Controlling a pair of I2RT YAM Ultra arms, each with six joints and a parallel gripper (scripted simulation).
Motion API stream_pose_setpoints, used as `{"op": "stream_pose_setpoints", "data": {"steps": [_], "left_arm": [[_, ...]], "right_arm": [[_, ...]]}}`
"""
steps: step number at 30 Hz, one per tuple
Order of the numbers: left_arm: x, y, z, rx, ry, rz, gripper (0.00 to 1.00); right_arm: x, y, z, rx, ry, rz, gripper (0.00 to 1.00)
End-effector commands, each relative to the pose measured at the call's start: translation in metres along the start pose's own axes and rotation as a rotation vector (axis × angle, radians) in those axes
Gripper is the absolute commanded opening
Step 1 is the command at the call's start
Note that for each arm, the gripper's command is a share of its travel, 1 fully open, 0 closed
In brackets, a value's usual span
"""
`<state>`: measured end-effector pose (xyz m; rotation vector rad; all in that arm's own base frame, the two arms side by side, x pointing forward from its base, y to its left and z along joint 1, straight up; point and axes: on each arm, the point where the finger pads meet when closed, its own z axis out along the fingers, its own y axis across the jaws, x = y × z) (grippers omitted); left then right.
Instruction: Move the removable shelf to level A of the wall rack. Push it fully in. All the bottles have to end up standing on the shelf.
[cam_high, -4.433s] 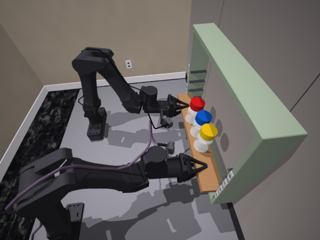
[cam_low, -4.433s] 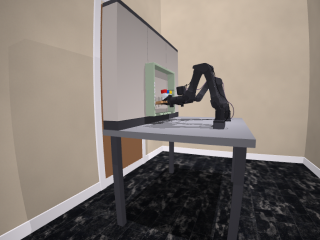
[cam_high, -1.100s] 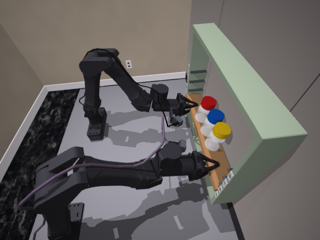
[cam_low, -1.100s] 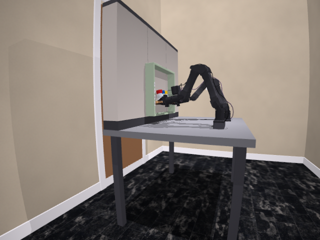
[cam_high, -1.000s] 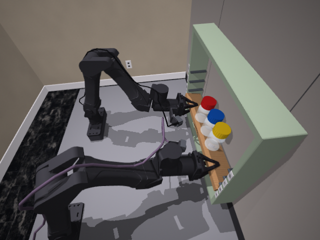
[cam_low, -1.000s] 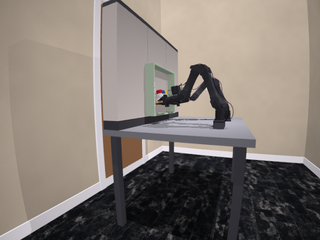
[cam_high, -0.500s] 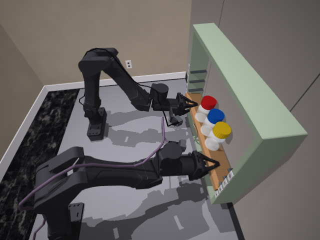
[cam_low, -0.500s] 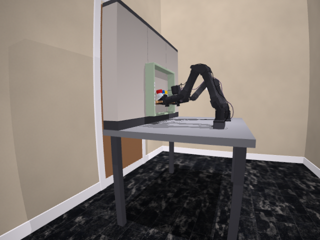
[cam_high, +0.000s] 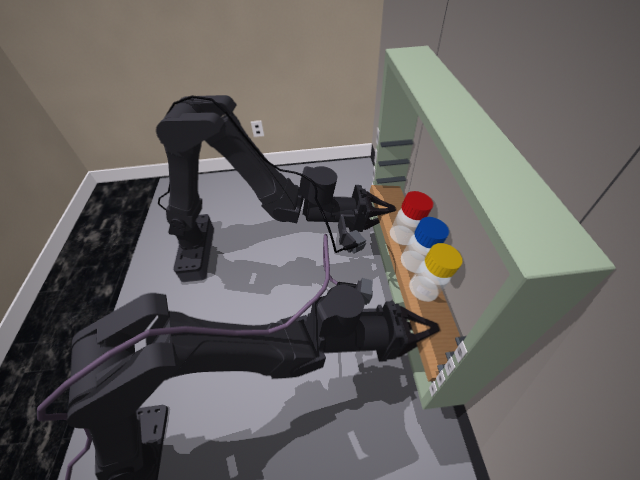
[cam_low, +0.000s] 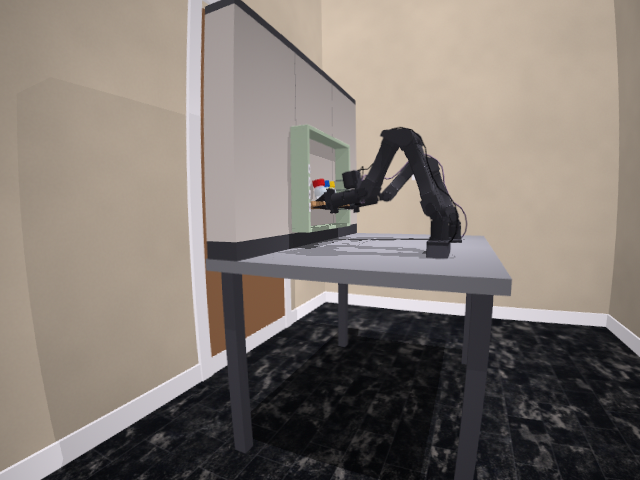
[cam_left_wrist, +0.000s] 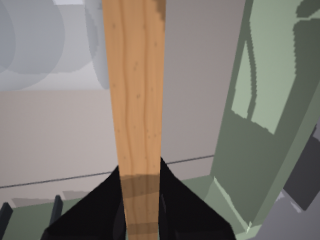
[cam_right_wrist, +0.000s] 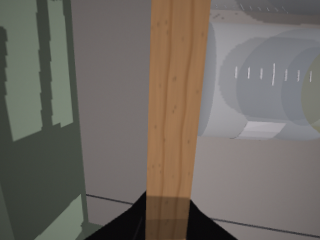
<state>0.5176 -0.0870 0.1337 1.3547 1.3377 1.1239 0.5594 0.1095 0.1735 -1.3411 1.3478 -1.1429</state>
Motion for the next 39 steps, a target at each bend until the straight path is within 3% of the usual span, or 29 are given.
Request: {"op": "stream_pose_setpoints", "data": {"steps": [1,4,19,39], "left_arm": [[0.001,0.074,0.002,-0.186,0.000,-0.012,0.00],[0.001,0.074,0.002,-0.186,0.000,-0.012,0.00],[0.000,0.002,0.016,-0.186,0.000,-0.012,0.00],[0.000,-0.001,0.016,-0.186,0.000,-0.012,0.00]], "right_arm": [[0.005,-0.075,0.000,0.179,0.011,0.016,0.00],[0.005,-0.075,0.000,0.179,0.011,0.016,0.00],[0.003,-0.003,0.013,0.179,0.011,0.016,0.00],[0.003,0.001,0.014,0.179,0.011,0.016,0.00]]}}
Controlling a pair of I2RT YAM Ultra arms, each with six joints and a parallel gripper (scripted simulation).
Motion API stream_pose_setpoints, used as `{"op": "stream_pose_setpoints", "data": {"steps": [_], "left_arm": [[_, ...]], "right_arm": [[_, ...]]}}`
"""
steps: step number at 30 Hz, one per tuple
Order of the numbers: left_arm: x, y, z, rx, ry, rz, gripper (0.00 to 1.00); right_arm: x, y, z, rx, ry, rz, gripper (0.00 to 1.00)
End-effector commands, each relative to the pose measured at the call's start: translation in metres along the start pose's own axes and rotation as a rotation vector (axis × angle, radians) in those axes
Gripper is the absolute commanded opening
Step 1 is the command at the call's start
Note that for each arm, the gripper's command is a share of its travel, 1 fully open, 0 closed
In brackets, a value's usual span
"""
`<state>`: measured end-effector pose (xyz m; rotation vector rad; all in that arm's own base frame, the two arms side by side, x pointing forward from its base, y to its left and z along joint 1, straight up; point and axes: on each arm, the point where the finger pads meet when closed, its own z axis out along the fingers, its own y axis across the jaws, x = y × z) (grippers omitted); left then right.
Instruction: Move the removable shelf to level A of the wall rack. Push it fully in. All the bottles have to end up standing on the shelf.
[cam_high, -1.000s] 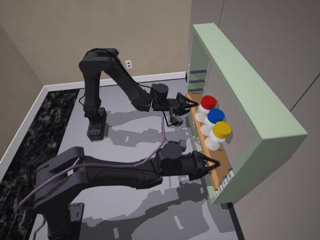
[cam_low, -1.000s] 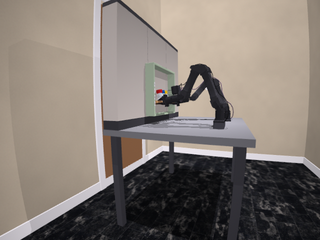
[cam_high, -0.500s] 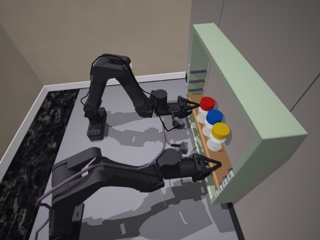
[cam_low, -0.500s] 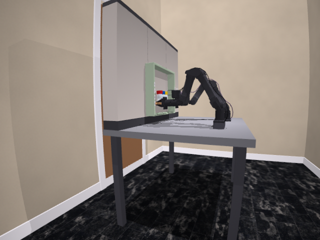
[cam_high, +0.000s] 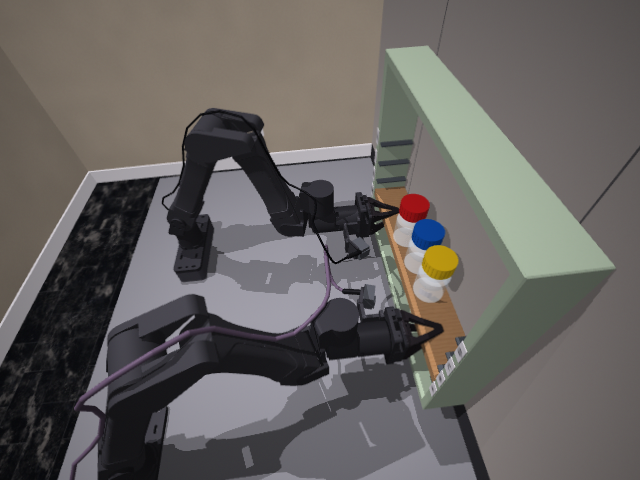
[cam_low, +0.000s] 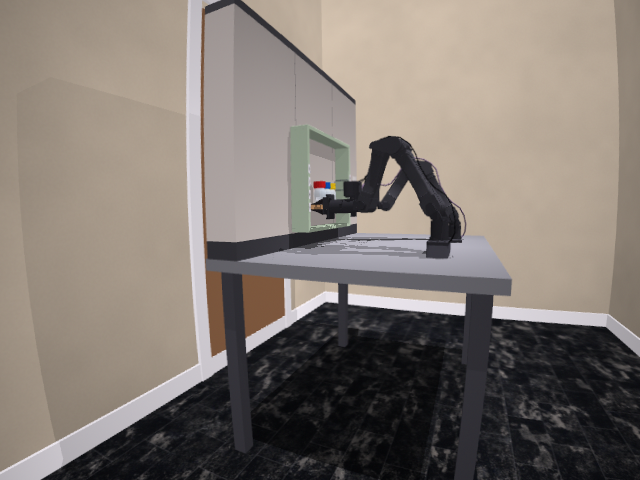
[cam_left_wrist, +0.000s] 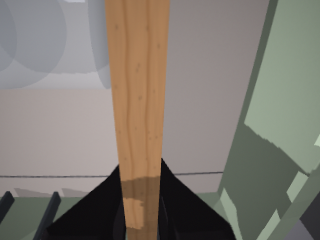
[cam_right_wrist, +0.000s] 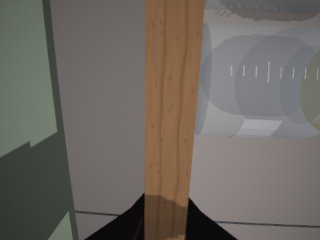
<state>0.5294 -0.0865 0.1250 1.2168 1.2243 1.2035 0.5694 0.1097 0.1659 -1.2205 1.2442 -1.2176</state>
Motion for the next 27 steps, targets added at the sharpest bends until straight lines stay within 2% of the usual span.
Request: {"op": "stream_pose_setpoints", "data": {"steps": [1,16,27], "left_arm": [[-0.0005,0.0043,0.0040,-0.015,-0.005,0.002,0.00],[-0.0005,0.0014,0.0041,-0.015,-0.005,0.002,0.00],[-0.0005,0.0014,0.0041,-0.015,-0.005,0.002,0.24]], "right_arm": [[0.0038,-0.0044,0.0033,0.026,0.006,0.005,0.00],[0.0038,-0.0015,0.0034,0.026,0.006,0.005,0.00],[0.0038,-0.0015,0.0034,0.026,0.006,0.005,0.24]]}}
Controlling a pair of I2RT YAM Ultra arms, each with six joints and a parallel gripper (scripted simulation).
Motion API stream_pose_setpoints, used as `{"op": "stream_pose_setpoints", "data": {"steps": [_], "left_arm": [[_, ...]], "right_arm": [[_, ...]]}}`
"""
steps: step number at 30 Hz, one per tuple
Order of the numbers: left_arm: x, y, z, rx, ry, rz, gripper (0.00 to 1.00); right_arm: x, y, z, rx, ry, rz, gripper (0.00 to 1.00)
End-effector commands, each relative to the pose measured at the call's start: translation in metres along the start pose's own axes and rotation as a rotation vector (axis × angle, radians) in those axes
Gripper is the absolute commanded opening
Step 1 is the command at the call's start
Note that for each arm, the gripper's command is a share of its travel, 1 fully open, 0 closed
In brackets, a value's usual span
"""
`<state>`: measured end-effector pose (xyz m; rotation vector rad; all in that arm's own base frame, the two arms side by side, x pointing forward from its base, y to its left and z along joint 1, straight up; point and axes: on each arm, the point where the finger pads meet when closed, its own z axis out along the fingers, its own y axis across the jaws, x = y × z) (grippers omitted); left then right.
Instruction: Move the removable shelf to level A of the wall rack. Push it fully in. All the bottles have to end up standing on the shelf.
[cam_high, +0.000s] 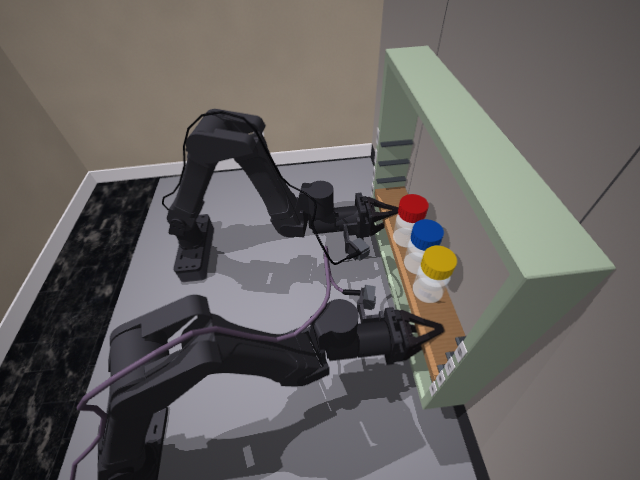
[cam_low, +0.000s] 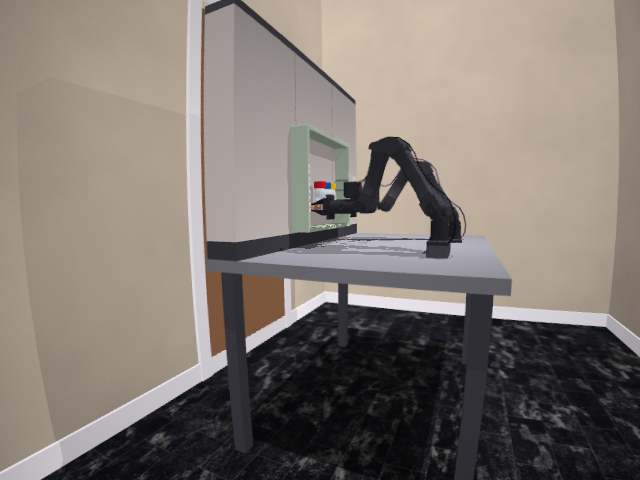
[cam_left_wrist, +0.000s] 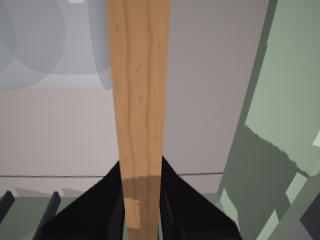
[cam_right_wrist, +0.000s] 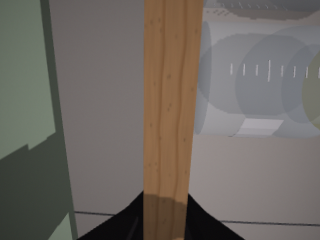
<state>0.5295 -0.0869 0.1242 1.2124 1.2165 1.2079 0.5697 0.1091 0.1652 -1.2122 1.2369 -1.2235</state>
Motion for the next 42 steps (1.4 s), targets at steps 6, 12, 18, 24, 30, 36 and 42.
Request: {"op": "stream_pose_setpoints", "data": {"steps": [6,12,18,24,30,36,42], "left_arm": [[-0.0002,0.0021,0.0040,-0.007,-0.004,0.000,0.33],[-0.0002,0.0021,0.0040,-0.007,-0.004,0.000,0.47],[-0.0002,0.0021,0.0040,-0.007,-0.004,0.000,0.60],[-0.0002,0.0021,0.0040,-0.007,-0.004,0.000,0.69],[-0.0002,0.0021,0.0040,-0.007,-0.004,0.000,0.82],[-0.0002,0.0021,0.0040,-0.007,-0.004,0.000,0.96],[-0.0002,0.0021,0.0014,-0.007,-0.004,0.000,1.00]], "right_arm": [[0.0032,-0.0021,0.0031,0.016,0.005,0.005,0.33],[0.0032,-0.0021,0.0031,0.016,0.005,0.005,0.47],[0.0032,-0.0021,0.0031,0.016,0.005,0.005,0.60],[0.0032,-0.0021,0.0031,0.016,0.005,0.005,0.69],[0.0032,-0.0021,0.0031,0.016,0.005,0.005,0.82],[0.0032,-0.0021,0.0031,0.016,0.005,0.005,0.96],[0.0032,-0.0021,0.0005,0.016,0.005,0.005,1.00]]}}
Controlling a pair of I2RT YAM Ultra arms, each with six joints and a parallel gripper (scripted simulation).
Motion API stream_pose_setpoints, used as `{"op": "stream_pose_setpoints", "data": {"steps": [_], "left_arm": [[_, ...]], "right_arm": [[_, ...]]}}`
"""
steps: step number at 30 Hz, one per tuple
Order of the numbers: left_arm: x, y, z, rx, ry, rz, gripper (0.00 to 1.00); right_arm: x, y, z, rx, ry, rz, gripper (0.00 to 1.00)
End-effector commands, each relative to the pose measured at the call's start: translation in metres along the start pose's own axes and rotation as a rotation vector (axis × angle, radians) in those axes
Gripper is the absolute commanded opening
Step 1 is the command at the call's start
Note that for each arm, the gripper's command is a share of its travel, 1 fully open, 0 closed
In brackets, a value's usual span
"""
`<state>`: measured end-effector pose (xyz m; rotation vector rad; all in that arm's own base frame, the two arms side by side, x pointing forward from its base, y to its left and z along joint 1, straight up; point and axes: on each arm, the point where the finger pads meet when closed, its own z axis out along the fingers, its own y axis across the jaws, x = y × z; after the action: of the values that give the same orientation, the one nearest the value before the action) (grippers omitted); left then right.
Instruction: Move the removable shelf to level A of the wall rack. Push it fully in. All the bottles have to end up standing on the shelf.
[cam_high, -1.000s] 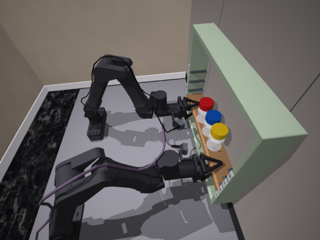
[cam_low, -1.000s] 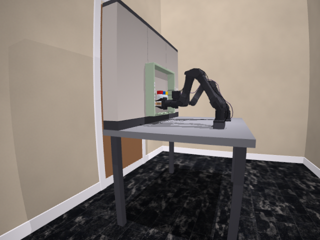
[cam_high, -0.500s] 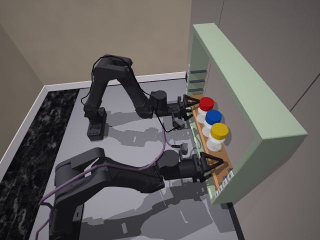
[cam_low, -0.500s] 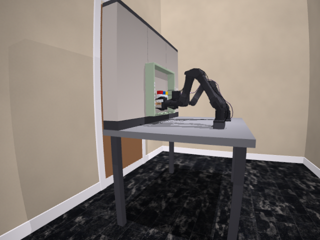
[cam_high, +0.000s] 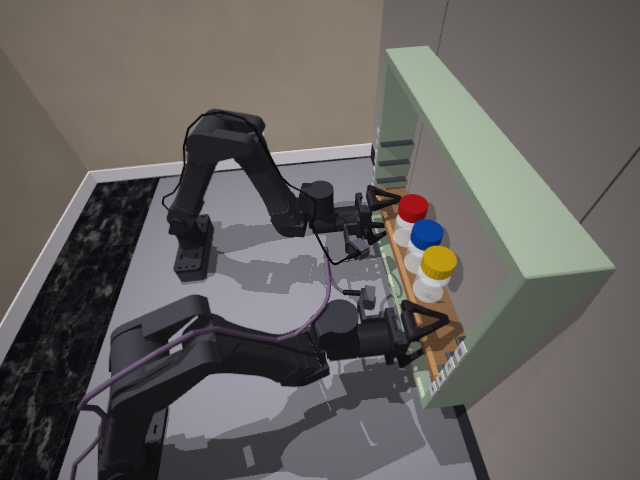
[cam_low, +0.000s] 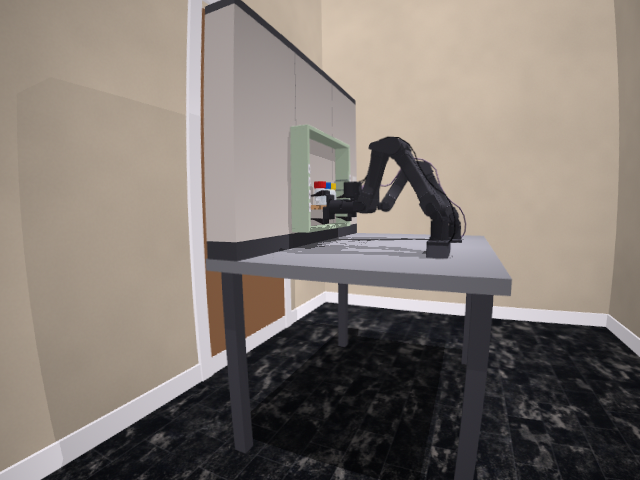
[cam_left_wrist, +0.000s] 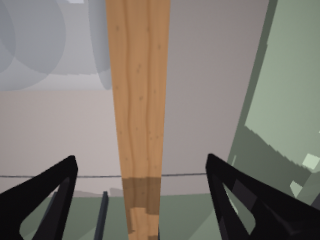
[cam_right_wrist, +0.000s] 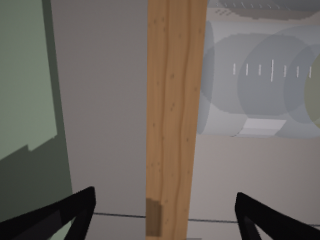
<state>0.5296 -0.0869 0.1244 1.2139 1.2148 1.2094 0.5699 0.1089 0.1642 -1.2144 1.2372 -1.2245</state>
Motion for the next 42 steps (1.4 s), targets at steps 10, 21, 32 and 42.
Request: {"op": "stream_pose_setpoints", "data": {"steps": [10,21,32,42], "left_arm": [[0.000,0.002,-0.011,-0.006,-0.004,-0.002,1.00],[0.000,0.002,-0.023,-0.006,-0.004,-0.002,1.00],[0.000,0.002,-0.034,-0.006,-0.004,-0.002,1.00],[0.000,0.002,-0.047,-0.006,-0.004,-0.002,1.00]], "right_arm": [[0.003,-0.003,-0.012,0.017,0.005,0.007,1.00],[0.003,-0.003,-0.024,0.017,0.005,0.007,1.00],[0.003,-0.002,-0.035,0.017,0.005,0.007,1.00],[0.003,-0.002,-0.048,0.017,0.005,0.007,1.00]]}}
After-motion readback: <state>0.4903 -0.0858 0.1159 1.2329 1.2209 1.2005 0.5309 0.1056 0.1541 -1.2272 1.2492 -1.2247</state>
